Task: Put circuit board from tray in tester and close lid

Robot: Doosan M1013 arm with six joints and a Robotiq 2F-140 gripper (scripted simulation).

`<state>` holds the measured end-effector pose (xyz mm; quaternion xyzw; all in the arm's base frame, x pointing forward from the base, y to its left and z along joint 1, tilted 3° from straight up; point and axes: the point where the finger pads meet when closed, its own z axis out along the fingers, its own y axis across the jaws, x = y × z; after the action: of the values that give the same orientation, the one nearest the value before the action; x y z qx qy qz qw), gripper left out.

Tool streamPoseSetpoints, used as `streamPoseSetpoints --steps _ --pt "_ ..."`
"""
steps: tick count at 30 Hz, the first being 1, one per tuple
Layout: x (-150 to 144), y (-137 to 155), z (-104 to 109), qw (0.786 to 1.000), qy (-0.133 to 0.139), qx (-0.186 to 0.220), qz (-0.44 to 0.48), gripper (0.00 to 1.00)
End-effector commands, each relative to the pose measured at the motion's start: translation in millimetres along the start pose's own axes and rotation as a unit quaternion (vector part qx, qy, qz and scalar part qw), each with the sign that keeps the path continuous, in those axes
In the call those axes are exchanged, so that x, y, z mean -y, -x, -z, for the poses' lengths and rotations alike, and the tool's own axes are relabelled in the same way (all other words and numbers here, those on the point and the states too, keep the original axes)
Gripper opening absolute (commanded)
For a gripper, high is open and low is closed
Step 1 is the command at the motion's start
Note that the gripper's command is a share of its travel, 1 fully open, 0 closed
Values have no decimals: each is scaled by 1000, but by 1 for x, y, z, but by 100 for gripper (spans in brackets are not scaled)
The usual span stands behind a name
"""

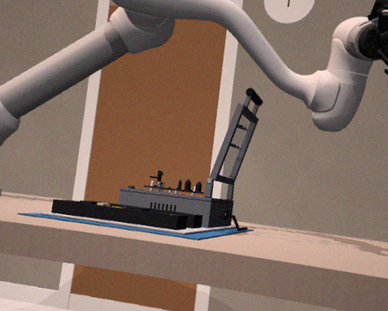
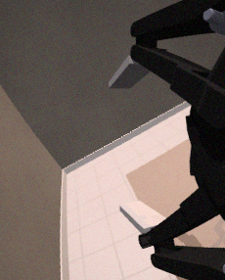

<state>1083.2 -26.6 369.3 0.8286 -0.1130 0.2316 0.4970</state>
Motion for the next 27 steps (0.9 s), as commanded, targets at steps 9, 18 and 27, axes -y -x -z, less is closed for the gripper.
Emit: streamPoseSetpoints --steps 9,18,27 --pt "-39 -24 17 1000 0 0 0 100" --pt "-50 -31 22 1000 0 0 0 100" --pt "-61 -17 4 1000 -13 20 -14 100"
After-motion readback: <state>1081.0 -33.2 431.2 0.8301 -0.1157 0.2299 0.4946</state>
